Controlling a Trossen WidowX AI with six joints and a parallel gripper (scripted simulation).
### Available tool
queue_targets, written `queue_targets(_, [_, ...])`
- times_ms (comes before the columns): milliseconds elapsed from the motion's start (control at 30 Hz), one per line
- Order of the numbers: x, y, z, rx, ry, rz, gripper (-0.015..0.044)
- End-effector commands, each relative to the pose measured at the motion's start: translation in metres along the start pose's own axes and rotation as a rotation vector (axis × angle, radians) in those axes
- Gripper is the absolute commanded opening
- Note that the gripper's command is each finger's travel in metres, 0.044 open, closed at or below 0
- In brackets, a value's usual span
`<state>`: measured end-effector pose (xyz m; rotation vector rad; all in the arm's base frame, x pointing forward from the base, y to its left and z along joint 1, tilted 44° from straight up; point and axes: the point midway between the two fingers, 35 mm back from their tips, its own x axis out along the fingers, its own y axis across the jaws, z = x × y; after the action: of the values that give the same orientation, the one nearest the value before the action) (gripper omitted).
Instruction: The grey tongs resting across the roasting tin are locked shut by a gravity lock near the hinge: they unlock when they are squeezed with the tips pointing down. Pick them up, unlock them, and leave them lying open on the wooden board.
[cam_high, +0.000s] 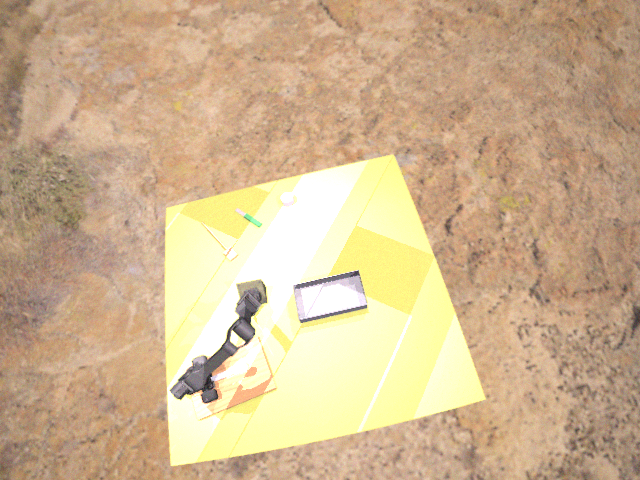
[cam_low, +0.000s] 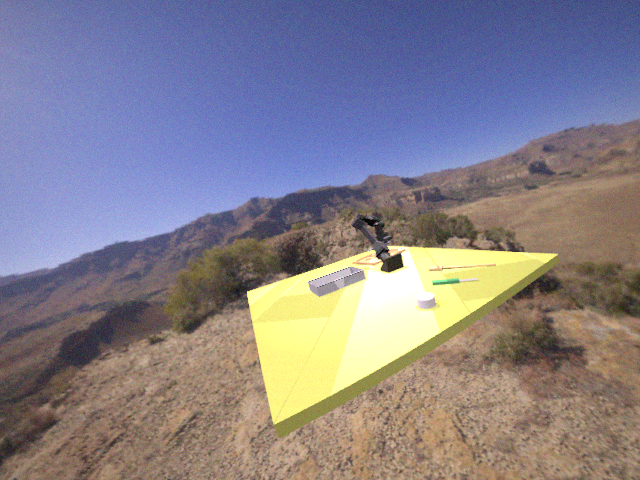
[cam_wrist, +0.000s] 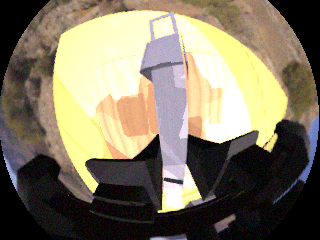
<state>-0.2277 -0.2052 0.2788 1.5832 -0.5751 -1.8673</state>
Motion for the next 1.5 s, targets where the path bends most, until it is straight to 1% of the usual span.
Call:
queue_targets(0, [0.004,0.000,0.000,0.000,-0.004,-0.002,-0.0150])
queue_targets(133, [0.004,0.000,0.000,0.000,-0.004,-0.002,-0.0150])
queue_targets(867, [0.003,0.000,0.000,-0.003,0.000,0.000,0.0427])
queue_targets(900, [0.003,0.000,0.000,-0.003,0.000,0.000,0.0440])
queue_targets(1100, [0.003,0.000,-0.001,-0.014,0.000,-0.003,0.0440])
queue_targets(1267, [0.003,0.004,-0.002,-0.030,-0.031,-0.025,0.0440])
queue_targets(1400, [0.001,0.014,0.001,-0.101,-0.111,-0.017,0.0440])
queue_targets(1467, [-0.001,0.029,-0.003,-0.173,-0.145,0.004,0.0440])
